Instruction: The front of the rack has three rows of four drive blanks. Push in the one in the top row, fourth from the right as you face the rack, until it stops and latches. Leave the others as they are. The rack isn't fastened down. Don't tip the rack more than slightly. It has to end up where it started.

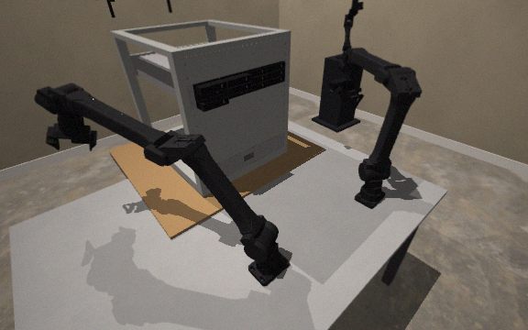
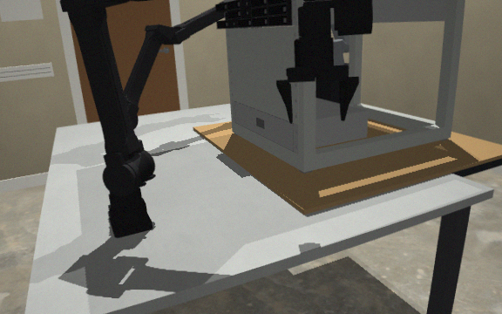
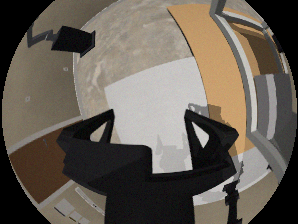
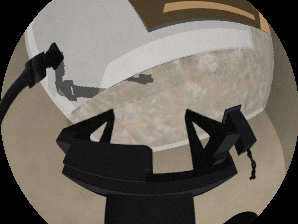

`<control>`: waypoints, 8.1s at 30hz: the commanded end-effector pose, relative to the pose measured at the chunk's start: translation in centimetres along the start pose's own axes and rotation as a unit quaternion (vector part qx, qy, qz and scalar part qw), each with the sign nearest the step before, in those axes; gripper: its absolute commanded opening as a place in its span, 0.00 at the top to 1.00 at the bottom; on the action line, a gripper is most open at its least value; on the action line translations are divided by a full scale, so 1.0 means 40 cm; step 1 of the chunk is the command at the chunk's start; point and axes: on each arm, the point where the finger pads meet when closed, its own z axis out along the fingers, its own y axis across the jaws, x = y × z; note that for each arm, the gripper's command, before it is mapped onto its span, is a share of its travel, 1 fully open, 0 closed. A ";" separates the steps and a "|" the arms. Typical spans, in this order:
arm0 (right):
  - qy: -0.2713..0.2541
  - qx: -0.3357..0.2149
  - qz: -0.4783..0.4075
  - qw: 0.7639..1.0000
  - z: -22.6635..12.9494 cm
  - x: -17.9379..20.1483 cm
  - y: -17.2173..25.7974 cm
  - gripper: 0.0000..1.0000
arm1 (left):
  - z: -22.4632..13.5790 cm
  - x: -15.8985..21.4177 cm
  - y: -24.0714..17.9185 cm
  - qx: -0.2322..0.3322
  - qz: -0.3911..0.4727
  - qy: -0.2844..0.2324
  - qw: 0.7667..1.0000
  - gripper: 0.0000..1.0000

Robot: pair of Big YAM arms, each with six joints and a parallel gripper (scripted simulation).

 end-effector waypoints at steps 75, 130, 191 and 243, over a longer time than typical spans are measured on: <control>-0.190 -0.039 0.184 0.964 -0.155 -0.249 0.125 0.00 | -1.102 1.495 0.166 -0.599 -0.520 -0.223 0.567 0.00; -0.604 -0.168 0.570 0.531 -0.507 -0.890 0.462 0.00 | -1.111 1.504 0.154 -0.604 -0.521 -0.225 0.560 0.00; -0.699 -0.230 0.672 0.080 -0.788 -1.301 0.676 0.00 | -1.111 1.504 0.154 -0.604 -0.521 -0.225 0.560 0.00; -0.701 -0.213 0.676 0.082 -0.836 -1.627 0.607 0.00 | -1.111 1.504 0.154 -0.604 -0.521 -0.225 0.560 0.00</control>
